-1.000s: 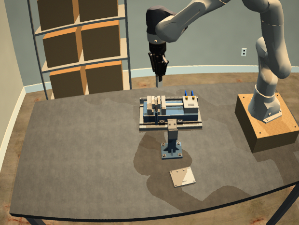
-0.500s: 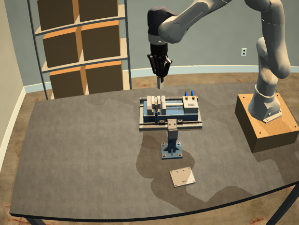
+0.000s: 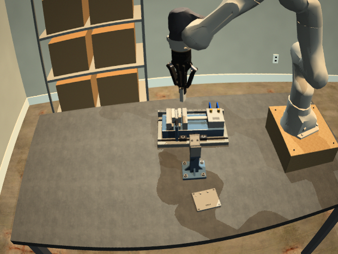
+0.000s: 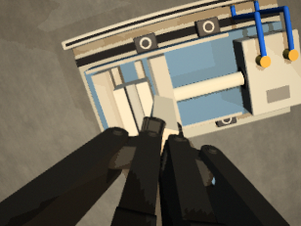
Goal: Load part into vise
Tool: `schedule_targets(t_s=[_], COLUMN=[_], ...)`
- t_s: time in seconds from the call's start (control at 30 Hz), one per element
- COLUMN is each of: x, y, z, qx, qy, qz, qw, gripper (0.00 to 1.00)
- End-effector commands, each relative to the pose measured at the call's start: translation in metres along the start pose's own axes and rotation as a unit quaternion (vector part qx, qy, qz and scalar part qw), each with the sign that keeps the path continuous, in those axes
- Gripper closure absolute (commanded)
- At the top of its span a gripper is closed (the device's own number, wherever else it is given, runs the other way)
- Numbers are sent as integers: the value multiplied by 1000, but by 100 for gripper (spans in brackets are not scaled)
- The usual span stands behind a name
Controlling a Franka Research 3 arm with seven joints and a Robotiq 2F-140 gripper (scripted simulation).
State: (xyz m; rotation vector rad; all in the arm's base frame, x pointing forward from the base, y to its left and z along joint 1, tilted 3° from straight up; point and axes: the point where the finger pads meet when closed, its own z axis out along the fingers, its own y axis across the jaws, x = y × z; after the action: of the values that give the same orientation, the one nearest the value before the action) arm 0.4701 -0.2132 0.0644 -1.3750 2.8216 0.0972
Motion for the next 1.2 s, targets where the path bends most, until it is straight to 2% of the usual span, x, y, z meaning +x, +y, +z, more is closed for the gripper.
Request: schedule_targets(t_s=[0.0, 0.3, 0.63, 1.17], x=[-1, -4, -9, -9], y=[1, 6, 12, 13], z=[-1, -1, -2, -2], qx=[2, 3, 5, 5], qy=[-5, -4, -3, -3], qz=[-86, -146, -235, -236], qw=[996, 989, 972, 972], gripper=[100, 100, 100, 100])
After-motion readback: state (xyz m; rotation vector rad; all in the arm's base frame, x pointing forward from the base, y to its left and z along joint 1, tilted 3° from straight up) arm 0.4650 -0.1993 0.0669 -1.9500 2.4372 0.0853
